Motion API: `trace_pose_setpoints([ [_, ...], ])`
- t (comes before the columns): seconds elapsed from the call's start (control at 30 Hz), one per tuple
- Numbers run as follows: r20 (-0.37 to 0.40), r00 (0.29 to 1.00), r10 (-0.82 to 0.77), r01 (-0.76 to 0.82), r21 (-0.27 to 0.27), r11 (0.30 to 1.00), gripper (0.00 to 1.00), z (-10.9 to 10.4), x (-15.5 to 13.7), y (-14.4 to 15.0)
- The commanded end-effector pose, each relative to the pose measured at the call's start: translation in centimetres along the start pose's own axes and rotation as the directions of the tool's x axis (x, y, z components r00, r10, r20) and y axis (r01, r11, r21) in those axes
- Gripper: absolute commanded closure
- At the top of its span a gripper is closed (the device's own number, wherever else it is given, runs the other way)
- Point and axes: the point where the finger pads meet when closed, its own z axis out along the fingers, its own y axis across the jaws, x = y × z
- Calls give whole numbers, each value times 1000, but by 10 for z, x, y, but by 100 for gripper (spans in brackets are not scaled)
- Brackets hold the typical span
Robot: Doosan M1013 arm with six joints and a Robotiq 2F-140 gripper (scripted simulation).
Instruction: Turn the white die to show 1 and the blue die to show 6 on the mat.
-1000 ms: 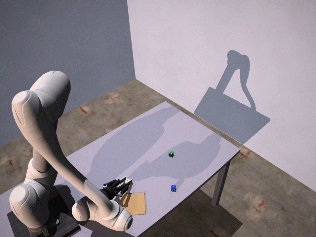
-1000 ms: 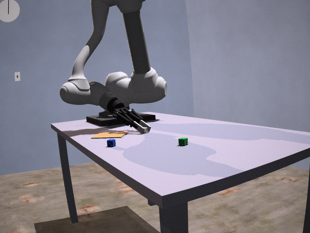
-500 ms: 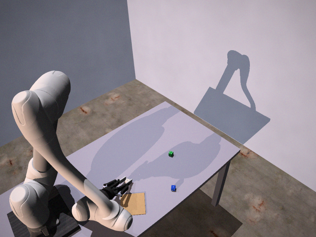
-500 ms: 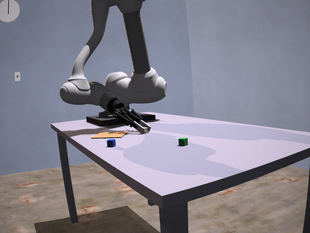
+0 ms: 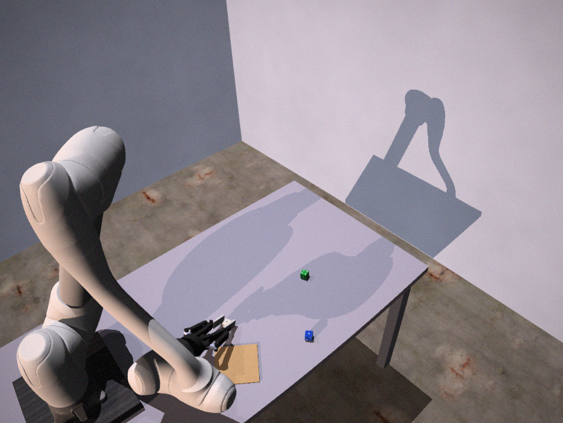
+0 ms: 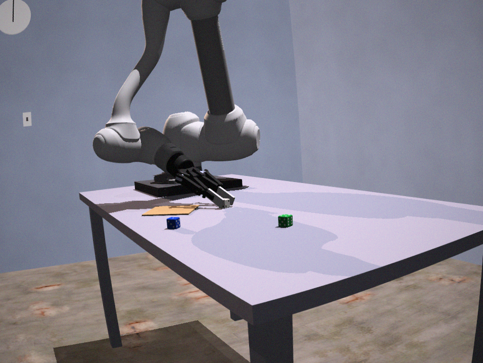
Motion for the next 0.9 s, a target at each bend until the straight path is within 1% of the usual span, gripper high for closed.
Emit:
trace_pose_setpoints([
  [0.0, 0, 1000, 0, 0, 0, 1000, 68, -4, 0, 0],
  [0.1, 0, 1000, 0, 0, 0, 1000, 68, -13, 0, 0],
  [0.17, 0, 1000, 0, 0, 0, 1000, 68, -13, 0, 0],
  [0.37, 0, 1000, 0, 0, 0, 1000, 68, -36, 0, 0],
  [0.5, 0, 1000, 0, 0, 0, 1000, 68, -46, 0, 0],
  [0.87, 0, 1000, 0, 0, 0, 1000, 68, -50, -2, 0],
])
